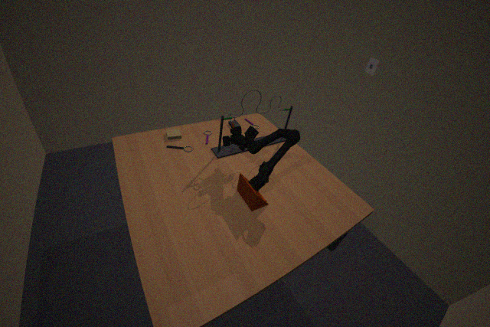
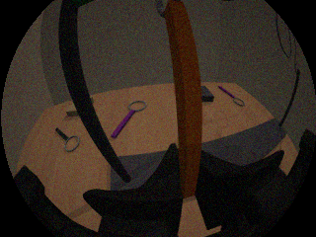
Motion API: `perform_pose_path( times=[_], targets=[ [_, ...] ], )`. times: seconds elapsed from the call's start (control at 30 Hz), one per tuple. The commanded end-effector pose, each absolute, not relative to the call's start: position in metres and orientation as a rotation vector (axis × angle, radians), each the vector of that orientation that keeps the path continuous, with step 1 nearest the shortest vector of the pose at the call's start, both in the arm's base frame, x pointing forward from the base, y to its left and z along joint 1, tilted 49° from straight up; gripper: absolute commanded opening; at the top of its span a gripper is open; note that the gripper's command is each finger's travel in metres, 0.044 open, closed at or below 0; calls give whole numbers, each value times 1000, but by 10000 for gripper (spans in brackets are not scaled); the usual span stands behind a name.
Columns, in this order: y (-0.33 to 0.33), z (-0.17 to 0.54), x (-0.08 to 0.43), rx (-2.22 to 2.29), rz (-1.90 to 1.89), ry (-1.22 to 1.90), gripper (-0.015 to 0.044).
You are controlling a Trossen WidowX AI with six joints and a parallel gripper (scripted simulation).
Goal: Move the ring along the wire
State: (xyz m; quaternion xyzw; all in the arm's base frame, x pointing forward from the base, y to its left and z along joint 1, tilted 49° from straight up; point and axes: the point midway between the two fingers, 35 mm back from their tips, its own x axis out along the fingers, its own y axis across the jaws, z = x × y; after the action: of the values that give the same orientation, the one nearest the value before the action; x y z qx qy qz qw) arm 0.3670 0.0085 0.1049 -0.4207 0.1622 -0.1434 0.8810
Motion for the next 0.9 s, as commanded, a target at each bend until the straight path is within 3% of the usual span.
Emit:
perform_pose_path(
  times=[0.0, 0.87],
  targets=[
    [12, 101, 367, -873, -300, 337, -150],
    [8, 80, 366, -873, -299, 336, -150]
  ],
)
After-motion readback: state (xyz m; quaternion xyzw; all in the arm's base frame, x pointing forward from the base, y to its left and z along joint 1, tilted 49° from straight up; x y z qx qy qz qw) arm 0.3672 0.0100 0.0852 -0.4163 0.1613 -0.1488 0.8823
